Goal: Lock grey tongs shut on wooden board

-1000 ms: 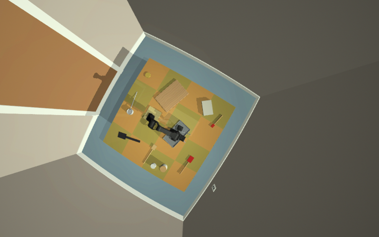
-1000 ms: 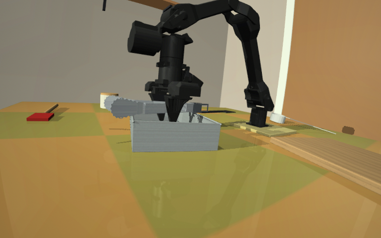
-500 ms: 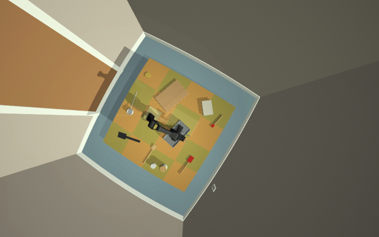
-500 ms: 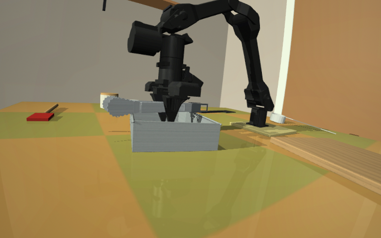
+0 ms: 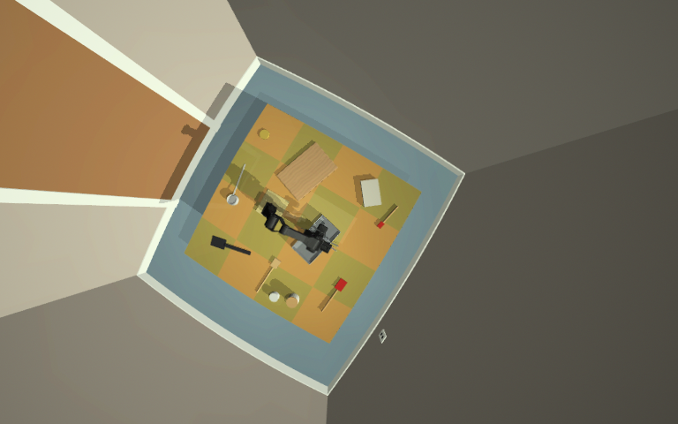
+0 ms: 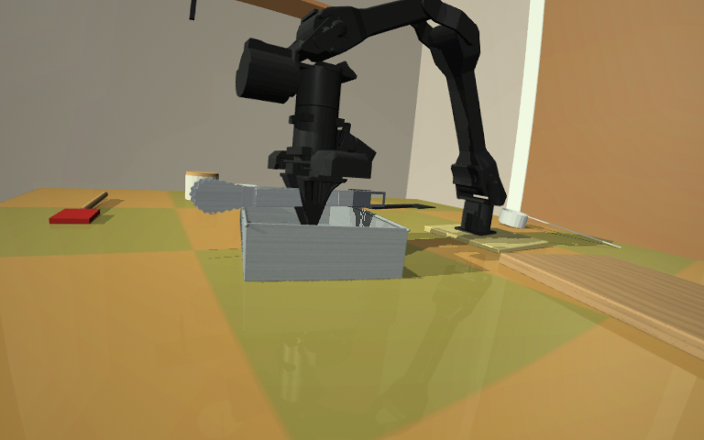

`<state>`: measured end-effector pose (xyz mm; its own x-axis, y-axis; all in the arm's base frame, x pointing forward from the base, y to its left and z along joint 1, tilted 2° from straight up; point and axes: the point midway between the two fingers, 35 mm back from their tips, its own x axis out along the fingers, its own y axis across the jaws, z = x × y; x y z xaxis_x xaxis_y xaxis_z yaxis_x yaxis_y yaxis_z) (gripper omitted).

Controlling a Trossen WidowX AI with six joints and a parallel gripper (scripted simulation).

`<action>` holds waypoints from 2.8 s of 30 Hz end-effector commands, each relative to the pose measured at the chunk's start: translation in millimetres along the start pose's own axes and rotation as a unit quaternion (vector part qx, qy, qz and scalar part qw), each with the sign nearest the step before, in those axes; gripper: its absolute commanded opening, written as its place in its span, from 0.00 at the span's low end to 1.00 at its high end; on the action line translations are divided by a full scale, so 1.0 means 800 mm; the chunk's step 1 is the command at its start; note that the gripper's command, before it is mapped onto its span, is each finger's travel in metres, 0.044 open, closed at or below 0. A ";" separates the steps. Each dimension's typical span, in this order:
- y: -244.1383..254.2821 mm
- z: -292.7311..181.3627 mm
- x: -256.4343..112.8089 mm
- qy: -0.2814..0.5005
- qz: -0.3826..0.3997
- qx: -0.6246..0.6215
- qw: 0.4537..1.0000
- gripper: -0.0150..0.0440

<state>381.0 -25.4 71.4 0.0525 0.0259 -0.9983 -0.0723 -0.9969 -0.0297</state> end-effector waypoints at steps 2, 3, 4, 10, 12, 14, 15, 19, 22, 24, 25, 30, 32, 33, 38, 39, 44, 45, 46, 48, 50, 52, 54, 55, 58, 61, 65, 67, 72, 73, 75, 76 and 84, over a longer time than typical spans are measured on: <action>0.001 0.000 -0.001 0.001 0.002 0.000 1.000 0.35; 0.001 0.000 -0.001 0.001 0.002 0.000 1.000 0.34; 0.001 0.000 -0.001 0.001 0.002 0.000 1.000 0.33; 0.001 0.000 -0.001 0.001 0.002 0.000 1.000 0.19; 0.001 0.000 -0.001 0.001 0.002 0.000 1.000 0.10; 0.001 0.000 -0.001 0.001 0.002 0.000 1.000 0.01; 0.001 0.000 -0.001 0.001 0.002 0.000 1.000 0.00; 0.001 -0.001 -0.003 0.001 0.002 0.000 1.000 0.00; 0.001 -0.006 -0.025 0.001 0.002 0.001 1.000 0.00; 0.000 -0.009 -0.050 0.001 0.002 0.001 1.000 0.00; 0.000 -0.010 -0.064 0.001 0.002 0.002 1.000 0.00; -0.001 -0.004 -0.140 0.001 0.003 0.004 1.000 0.00; -0.001 0.000 -0.159 0.001 0.003 0.005 1.000 0.00; -0.001 0.001 -0.162 0.001 0.003 0.005 1.000 0.00; -0.001 0.001 -0.162 0.001 0.003 0.005 1.000 0.00; -0.001 0.001 -0.162 0.001 0.003 0.005 1.000 0.00; -0.001 0.001 -0.162 0.001 0.003 0.005 1.000 0.00; -0.002 0.001 -0.156 -0.004 0.003 0.000 1.000 0.00; -0.002 0.001 -0.156 -0.004 0.003 -0.007 1.000 0.00; -0.004 0.001 -0.156 -0.004 0.003 -0.029 1.000 0.00; -0.008 0.001 -0.156 -0.004 0.003 -0.063 0.998 0.00; -0.011 0.001 -0.156 -0.004 0.002 -0.102 0.995 0.00; -0.015 0.002 -0.156 -0.004 0.002 -0.140 0.990 0.00; -0.016 0.002 -0.156 -0.004 0.002 -0.159 0.987 0.00; -0.022 0.002 -0.156 -0.004 0.002 -0.217 0.976 0.00; -0.027 0.003 -0.156 -0.004 0.002 -0.273 0.962 0.00; -0.034 0.003 -0.156 -0.004 0.001 -0.347 0.938 0.00; -0.038 0.004 -0.156 -0.004 0.001 -0.383 0.924 0.00; -0.046 0.004 -0.156 -0.001 0.001 -0.437 0.899 0.00; -0.047 0.004 -0.156 -0.001 0.001 -0.448 0.894 0.00; -0.050 0.004 -0.156 -0.001 0.001 -0.478 0.878 0.00; -0.052 0.005 -0.156 -0.001 0.001 -0.495 0.869 0.00; -0.066 0.007 -0.156 -0.001 0.001 -0.622 0.783 0.00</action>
<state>373.2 20.0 195.9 0.0469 0.0262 -0.9986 0.9203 -0.3897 0.0330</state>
